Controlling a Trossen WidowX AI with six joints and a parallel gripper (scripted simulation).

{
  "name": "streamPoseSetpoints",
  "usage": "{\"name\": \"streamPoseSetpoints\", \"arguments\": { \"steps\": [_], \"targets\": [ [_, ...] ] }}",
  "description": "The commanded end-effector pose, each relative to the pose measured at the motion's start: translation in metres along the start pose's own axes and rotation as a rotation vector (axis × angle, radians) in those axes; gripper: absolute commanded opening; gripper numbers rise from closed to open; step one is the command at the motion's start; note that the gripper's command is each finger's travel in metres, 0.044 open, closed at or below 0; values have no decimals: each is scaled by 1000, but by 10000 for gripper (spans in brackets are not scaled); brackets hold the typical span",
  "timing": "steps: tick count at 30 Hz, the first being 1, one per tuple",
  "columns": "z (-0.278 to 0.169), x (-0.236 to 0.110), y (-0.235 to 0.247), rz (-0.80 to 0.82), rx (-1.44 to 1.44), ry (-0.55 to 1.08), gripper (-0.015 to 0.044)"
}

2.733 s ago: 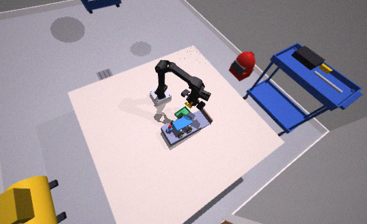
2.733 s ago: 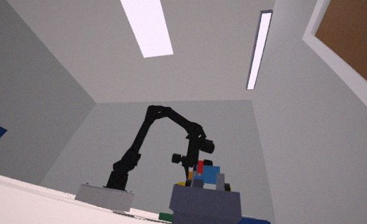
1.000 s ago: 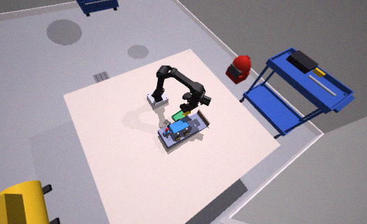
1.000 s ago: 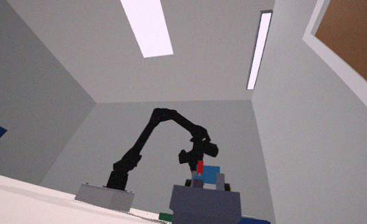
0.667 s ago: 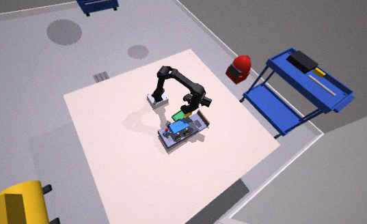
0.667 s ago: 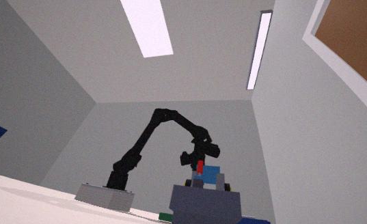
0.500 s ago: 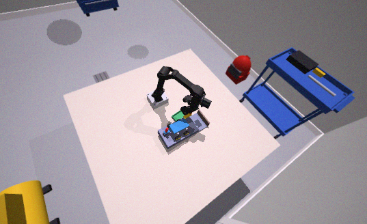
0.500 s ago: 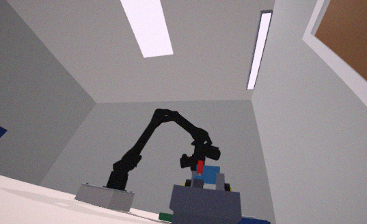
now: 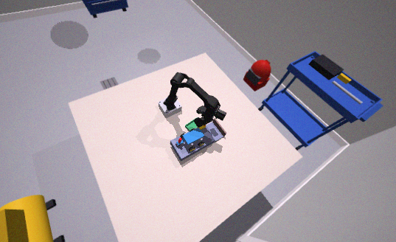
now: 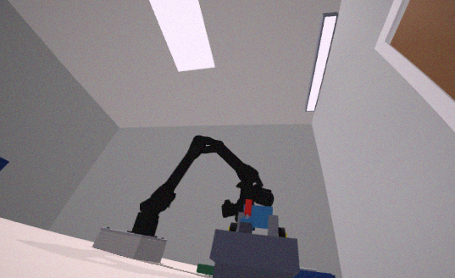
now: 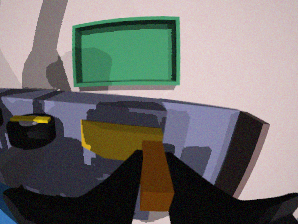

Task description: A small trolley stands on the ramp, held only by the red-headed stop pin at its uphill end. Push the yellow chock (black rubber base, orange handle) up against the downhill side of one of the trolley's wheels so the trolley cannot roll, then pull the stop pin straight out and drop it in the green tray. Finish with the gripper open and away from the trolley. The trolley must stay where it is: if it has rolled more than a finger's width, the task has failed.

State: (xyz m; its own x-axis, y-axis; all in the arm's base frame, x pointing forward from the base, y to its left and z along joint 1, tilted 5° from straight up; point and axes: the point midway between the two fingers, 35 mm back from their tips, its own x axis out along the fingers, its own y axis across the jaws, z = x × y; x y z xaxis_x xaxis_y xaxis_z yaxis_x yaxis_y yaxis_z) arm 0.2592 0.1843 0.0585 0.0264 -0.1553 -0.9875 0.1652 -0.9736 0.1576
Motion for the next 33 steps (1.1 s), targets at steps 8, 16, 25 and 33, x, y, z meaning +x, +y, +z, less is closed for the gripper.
{"name": "streamPoseSetpoints", "arguments": {
  "steps": [8, 16, 25, 33],
  "targets": [
    [1, 7, 7, 7, -7, -4, 0],
    [0, 6, 14, 7, -7, -4, 0],
    [-2, 5, 22, 8, -7, -4, 0],
    [-3, 5, 30, 9, -6, -4, 0]
  ]
}}
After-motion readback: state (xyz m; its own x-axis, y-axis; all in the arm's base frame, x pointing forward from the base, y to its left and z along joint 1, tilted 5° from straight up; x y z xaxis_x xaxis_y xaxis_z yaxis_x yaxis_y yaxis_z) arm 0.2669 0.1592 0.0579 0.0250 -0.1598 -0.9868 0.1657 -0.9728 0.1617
